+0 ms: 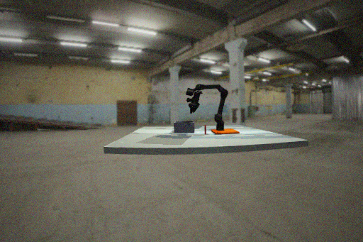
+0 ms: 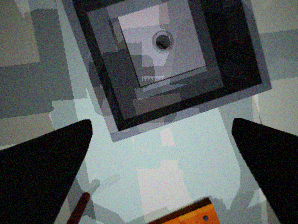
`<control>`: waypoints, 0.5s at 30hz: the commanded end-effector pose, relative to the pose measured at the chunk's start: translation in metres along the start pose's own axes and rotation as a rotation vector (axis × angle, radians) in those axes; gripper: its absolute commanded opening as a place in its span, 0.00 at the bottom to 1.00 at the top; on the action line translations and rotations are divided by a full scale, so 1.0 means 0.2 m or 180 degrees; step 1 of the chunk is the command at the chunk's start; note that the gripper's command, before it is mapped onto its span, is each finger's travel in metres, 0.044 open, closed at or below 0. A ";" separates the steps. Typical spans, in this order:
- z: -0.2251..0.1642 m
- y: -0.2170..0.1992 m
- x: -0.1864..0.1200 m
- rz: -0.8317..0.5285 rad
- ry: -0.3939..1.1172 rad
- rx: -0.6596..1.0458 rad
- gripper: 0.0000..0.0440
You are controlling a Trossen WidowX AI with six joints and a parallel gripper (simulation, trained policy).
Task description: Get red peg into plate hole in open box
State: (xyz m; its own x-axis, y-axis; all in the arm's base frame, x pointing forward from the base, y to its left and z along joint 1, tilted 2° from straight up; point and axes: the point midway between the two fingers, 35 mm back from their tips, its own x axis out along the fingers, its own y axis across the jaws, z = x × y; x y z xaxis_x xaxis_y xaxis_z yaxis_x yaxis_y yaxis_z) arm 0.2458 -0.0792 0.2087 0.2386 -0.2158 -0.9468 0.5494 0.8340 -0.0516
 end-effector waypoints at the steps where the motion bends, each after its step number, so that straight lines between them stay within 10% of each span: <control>1: -0.11 0.10 0.04 -0.0056 0.0255 0.0117 1.00; 15: -0.48 0.40 0.10 -0.0330 0.0764 0.0494 1.00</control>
State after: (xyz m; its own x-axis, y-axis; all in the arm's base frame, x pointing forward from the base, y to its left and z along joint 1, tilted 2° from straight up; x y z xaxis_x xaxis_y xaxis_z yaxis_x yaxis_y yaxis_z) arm 0.2258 0.0158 0.1690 0.0441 -0.1522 -0.9874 0.6606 0.7459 -0.0855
